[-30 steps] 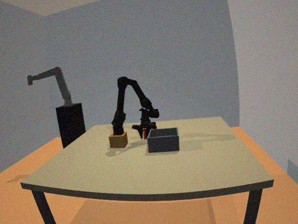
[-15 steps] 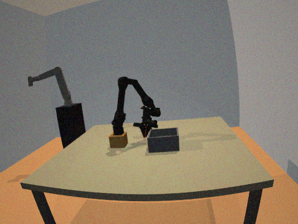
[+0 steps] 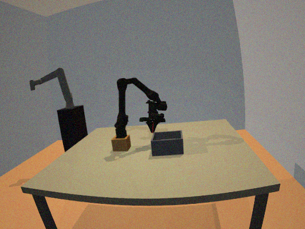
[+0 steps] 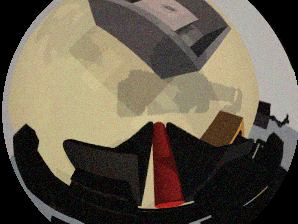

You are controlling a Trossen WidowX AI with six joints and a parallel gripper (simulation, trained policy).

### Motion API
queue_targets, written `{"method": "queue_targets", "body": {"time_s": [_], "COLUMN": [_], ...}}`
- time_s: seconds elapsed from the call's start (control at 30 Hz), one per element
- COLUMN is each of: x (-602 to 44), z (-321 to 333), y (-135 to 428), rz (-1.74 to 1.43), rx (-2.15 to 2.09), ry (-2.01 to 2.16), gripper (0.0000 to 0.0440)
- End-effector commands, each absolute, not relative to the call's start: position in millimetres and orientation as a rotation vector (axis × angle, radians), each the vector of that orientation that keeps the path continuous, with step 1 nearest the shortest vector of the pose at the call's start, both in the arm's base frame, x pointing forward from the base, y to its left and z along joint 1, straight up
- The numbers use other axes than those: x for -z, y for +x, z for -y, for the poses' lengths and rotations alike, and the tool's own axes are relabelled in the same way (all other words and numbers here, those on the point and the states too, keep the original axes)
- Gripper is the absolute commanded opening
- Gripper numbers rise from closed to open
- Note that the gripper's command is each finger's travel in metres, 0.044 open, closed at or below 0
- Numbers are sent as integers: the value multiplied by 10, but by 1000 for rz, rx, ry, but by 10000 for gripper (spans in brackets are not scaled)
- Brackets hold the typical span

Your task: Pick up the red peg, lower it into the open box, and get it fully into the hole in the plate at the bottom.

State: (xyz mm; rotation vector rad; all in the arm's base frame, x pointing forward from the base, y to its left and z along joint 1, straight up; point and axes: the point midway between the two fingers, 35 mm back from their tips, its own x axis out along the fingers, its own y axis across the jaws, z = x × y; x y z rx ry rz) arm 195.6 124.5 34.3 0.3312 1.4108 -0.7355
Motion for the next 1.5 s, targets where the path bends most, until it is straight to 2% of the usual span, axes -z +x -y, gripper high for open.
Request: {"method": "queue_targets", "body": {"time_s": [0.0,0.7,1.47], "x": [-521,-911,-544], "z": [-1210,-577,183], "y": [2080,2765,3292], "rz": [-1372,-1215,-1268], "rx": [743,896,838], "ry": [352,520,556], "gripper": [0,0,0]}}
